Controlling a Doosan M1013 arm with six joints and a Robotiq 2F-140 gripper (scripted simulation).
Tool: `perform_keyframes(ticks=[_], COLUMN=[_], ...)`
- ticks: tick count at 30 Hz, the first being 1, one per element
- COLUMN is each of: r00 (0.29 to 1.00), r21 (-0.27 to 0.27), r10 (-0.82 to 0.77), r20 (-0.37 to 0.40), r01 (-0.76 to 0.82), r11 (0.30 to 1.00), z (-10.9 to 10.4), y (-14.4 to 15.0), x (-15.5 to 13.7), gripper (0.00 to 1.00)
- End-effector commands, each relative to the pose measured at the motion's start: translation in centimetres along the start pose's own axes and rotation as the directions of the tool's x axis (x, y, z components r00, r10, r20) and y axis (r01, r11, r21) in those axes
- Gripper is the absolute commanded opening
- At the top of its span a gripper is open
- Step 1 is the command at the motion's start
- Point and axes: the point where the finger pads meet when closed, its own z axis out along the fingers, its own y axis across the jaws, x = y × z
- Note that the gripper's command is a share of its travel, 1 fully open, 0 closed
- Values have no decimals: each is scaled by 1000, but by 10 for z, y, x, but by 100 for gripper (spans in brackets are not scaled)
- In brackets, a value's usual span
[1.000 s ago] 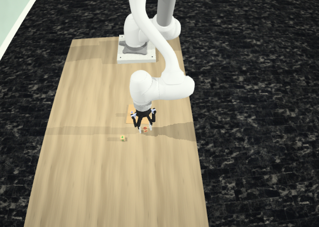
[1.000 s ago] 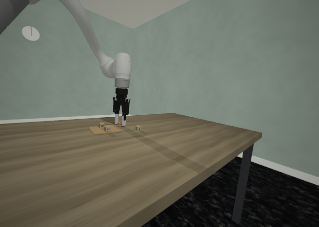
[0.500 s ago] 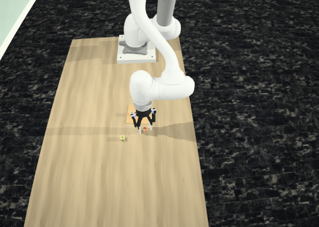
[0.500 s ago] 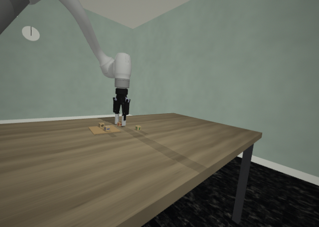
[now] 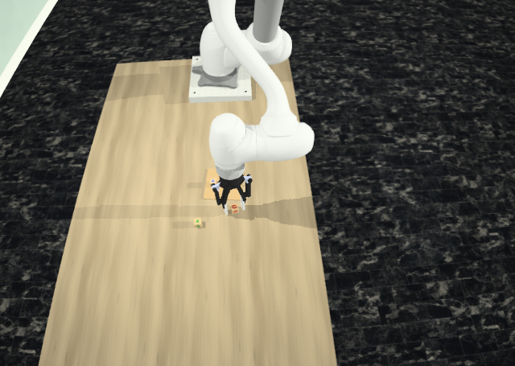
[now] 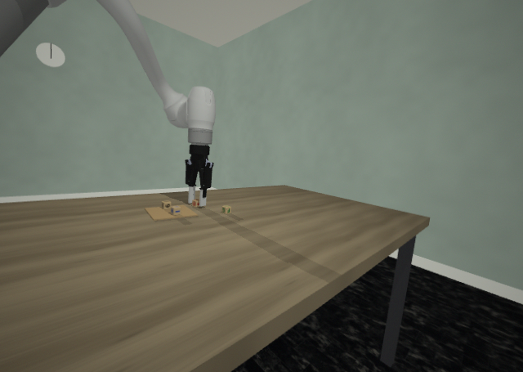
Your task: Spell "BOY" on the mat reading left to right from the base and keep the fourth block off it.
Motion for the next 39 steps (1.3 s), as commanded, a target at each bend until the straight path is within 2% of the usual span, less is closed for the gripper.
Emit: perform_keyframes(ticks=[1,2,18,19,39], r00=[1000,1000,1000,1000,1000], r21=[-2,-2,-2,-2,-2], r10=[3,3,3,3,3], r20=[-4,-4,-4,-4,-4], r01=[-3,-3,-3,-3,-3], r11=[1000,1000,1000,1000,1000], z=[5,5,5,5,5], y=[3,3,3,3,3], x=[3,3,3,3,3], gripper=[37,25,25,13,13])
